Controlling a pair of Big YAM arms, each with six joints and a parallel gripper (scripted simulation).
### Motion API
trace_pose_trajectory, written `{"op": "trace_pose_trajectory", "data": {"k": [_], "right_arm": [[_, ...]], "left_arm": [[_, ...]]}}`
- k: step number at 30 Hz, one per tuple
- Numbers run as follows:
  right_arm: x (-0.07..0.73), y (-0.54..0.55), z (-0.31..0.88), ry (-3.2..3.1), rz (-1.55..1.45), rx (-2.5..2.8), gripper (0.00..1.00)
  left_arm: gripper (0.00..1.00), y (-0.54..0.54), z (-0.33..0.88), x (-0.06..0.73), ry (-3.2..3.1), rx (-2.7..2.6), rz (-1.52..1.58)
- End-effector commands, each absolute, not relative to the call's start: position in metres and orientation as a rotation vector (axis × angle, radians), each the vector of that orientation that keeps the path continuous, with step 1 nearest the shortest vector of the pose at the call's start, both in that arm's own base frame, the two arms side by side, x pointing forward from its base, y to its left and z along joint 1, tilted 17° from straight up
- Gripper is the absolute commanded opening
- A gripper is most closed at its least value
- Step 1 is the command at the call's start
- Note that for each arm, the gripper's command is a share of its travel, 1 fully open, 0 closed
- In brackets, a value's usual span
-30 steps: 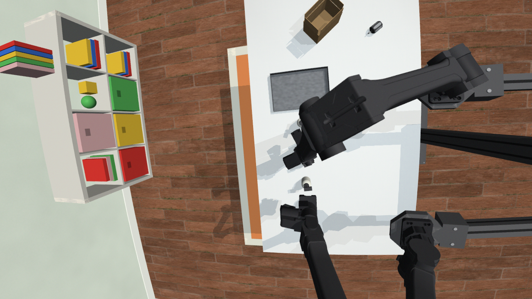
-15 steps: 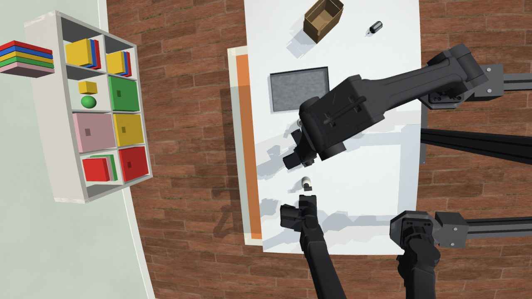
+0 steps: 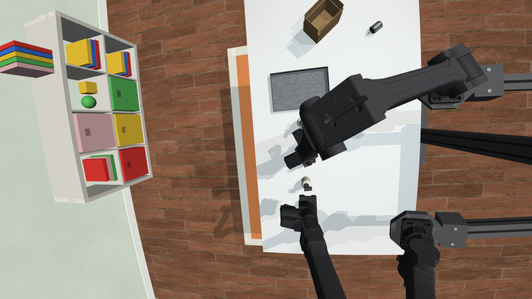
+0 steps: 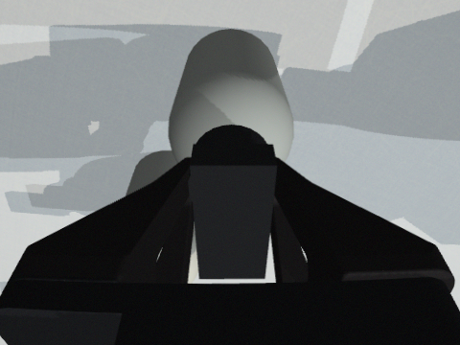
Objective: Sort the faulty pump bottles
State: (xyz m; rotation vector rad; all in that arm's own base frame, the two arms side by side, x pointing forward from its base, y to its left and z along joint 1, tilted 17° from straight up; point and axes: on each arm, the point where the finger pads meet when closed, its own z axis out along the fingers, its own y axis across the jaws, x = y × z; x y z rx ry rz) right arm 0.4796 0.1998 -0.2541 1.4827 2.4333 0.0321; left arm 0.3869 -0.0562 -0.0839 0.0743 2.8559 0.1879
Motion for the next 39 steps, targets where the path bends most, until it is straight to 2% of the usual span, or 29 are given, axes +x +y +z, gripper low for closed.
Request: {"op": "trace_pose_trajectory", "data": {"k": [1, 10, 24, 28, 32, 36, 39], "right_arm": [[0.479, 0.216, -0.214, 2.423, 0.070, 1.470, 0.22], [0.468, 0.219, -0.179, 2.423, 0.070, 1.470, 0.22], [0.495, 0.204, -0.167, 2.403, 0.110, 1.459, 0.22], [0.534, 0.179, -0.140, 2.338, 0.165, 1.454, 0.22], [0.562, 0.101, -0.118, 2.300, 0.167, 1.428, 0.22], [0.536, 0.033, -0.127, 2.298, 0.137, 1.443, 0.22], [0.526, 0.024, -0.131, 2.301, 0.131, 1.450, 0.22]], "left_arm": [[0.00, -0.058, -0.085, 0.387, 2.859, 0.077, 0.190], [0.00, -0.058, -0.085, 0.387, 2.859, 0.077, 0.190], [0.00, -0.058, -0.085, 0.387, 2.859, 0.077, 0.190], [0.00, -0.058, -0.085, 0.387, 2.859, 0.077, 0.190], [0.00, -0.067, -0.094, 0.381, 2.848, 0.158, 0.189], [0.00, -0.107, -0.102, 0.376, 2.732, 0.368, 0.151], [0.00, -0.120, -0.104, 0.371, 2.693, 0.427, 0.137]]}}
